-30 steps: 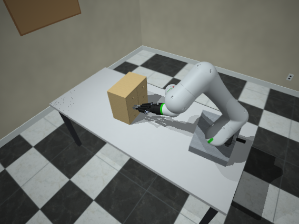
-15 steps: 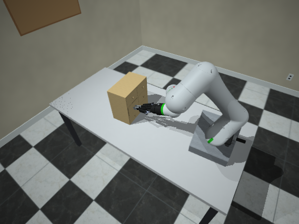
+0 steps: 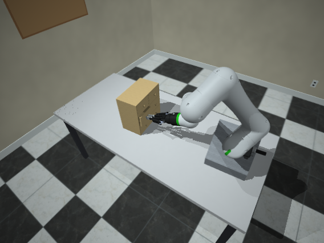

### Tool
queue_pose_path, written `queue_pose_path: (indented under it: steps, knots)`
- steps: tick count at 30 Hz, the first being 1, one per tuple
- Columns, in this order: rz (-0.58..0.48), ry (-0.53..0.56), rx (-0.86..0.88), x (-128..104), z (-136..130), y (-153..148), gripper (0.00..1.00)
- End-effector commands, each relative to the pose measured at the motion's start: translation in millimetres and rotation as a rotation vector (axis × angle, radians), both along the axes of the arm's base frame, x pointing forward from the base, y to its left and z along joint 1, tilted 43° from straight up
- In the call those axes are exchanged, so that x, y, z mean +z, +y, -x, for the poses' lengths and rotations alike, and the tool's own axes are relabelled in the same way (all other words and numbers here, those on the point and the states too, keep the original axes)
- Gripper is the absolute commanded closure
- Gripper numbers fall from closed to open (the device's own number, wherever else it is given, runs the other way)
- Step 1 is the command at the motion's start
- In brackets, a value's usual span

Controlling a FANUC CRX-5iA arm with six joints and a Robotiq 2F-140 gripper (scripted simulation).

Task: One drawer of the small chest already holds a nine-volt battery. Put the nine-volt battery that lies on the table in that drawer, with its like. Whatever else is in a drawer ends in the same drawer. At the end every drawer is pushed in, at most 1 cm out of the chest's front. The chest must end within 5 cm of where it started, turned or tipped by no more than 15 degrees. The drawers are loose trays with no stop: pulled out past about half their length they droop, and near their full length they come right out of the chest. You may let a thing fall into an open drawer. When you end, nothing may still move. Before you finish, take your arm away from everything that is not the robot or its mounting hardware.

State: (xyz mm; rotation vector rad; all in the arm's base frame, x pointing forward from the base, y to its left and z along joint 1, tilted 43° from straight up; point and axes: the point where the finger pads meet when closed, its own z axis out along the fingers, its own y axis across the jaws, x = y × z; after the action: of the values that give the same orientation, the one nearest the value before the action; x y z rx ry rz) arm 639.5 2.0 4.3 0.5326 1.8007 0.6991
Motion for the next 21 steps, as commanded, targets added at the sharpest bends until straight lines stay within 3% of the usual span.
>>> queue_pose_path:
  steps: [1,21]
  knots:
    - [0.0,0.0,0.0,0,4,0,0.92]
    - [0.0,0.0,0.0,0,30,1,0.92]
